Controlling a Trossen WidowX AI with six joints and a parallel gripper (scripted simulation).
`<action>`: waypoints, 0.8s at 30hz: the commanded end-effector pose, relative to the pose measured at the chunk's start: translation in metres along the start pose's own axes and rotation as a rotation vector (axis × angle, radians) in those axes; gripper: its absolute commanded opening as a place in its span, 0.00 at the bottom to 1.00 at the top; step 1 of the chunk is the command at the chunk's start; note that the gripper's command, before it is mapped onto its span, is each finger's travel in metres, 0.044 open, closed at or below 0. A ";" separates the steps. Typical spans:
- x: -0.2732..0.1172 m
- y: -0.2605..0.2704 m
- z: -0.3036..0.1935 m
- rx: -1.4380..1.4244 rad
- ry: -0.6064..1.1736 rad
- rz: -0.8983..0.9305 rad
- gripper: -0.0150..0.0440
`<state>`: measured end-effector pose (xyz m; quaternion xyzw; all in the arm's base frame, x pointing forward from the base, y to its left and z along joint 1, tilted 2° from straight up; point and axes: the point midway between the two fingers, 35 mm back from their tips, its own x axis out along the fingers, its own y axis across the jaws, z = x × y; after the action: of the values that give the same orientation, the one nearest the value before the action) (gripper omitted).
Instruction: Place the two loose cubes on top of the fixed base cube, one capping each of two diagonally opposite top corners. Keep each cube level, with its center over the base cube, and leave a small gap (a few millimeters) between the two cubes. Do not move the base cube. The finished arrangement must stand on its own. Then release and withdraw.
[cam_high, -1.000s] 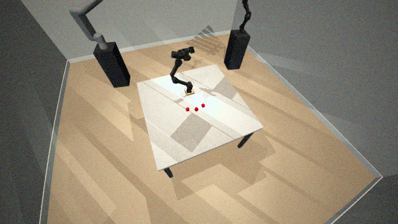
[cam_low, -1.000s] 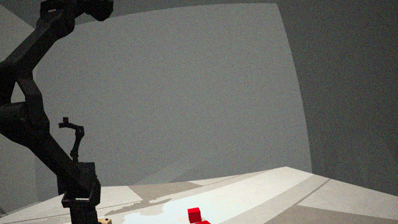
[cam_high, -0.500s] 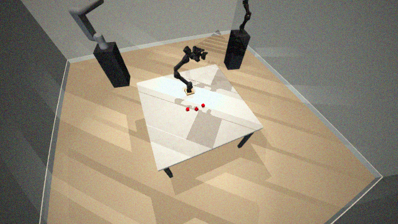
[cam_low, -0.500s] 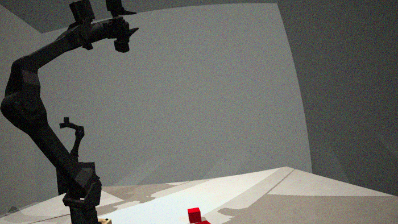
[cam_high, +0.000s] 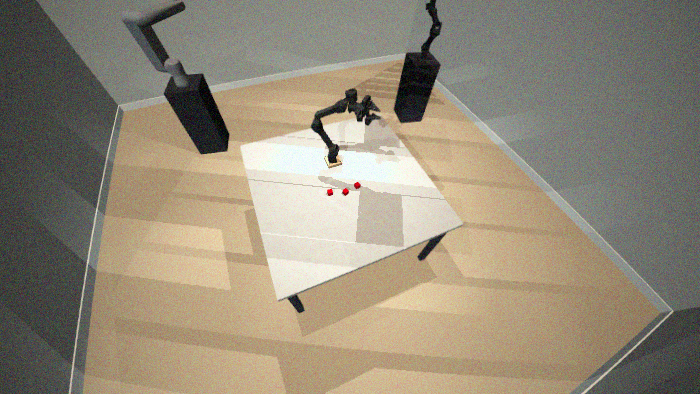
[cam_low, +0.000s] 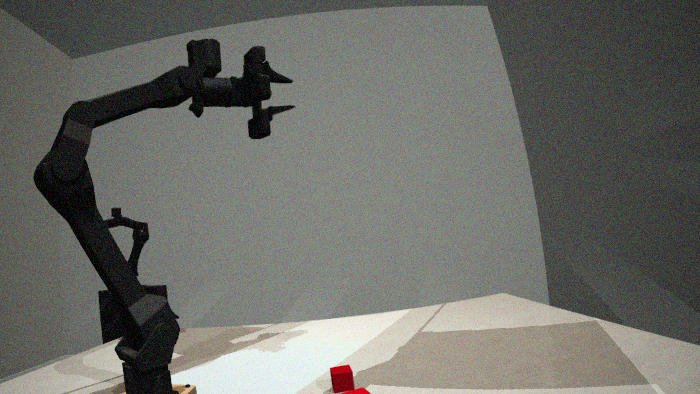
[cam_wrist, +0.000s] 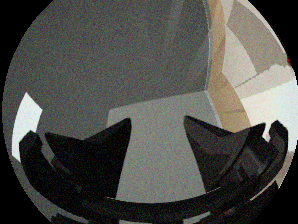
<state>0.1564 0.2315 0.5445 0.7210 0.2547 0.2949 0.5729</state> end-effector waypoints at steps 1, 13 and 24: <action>0.026 -0.041 0.019 -0.112 -0.069 -0.137 0.70; 0.061 -0.139 0.096 -0.303 -0.231 -0.516 0.70; 0.050 -0.220 0.179 -0.352 -0.335 -0.894 0.70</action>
<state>0.3000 0.2104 0.3393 0.5048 0.3587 -0.0104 0.7851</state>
